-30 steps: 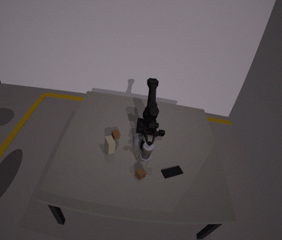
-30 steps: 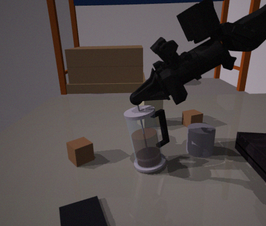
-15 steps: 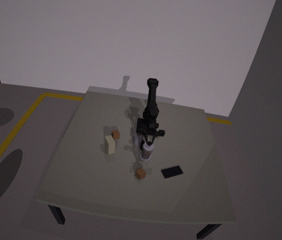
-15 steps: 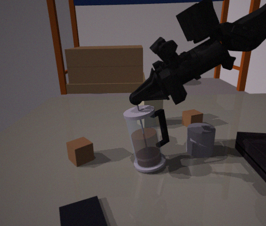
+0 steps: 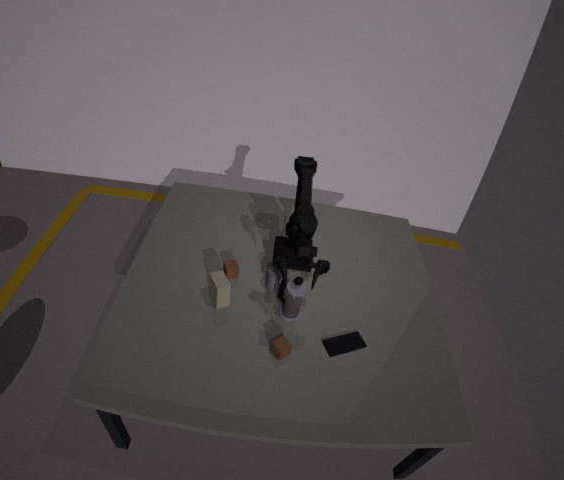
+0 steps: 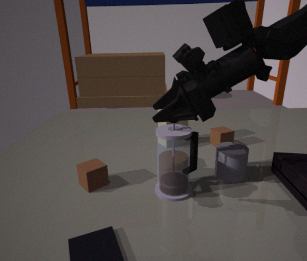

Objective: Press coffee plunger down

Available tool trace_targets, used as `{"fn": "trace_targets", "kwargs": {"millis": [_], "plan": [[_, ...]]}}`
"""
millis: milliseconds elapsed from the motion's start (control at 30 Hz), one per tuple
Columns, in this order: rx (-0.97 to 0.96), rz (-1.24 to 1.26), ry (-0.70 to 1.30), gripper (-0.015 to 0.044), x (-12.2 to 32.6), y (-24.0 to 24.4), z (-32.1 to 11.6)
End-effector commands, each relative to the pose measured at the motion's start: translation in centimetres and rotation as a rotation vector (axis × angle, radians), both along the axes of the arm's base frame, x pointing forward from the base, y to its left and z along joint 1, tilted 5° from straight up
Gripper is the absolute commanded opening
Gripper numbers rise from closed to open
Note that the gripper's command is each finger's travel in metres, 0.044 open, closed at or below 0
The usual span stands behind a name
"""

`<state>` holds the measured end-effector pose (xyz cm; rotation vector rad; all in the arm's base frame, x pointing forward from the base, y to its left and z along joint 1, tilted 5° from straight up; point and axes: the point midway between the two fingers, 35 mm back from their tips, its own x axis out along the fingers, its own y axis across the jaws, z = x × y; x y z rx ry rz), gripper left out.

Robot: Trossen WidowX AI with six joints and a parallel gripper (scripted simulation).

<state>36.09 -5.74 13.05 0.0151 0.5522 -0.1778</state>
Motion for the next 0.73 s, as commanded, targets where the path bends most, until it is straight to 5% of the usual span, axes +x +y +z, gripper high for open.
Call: {"fn": "trace_targets", "kwargs": {"millis": [0, 267, 700], "plan": [[0.0, 0.0, 0.003, 0.044, -0.1, 0.0, 0.2], [-0.001, -0.002, 0.021, 0.044, -2.7, 0.7, 7.8], [-0.001, -0.002, 0.021, 0.044, -2.8, 0.7, 7.5]]}}
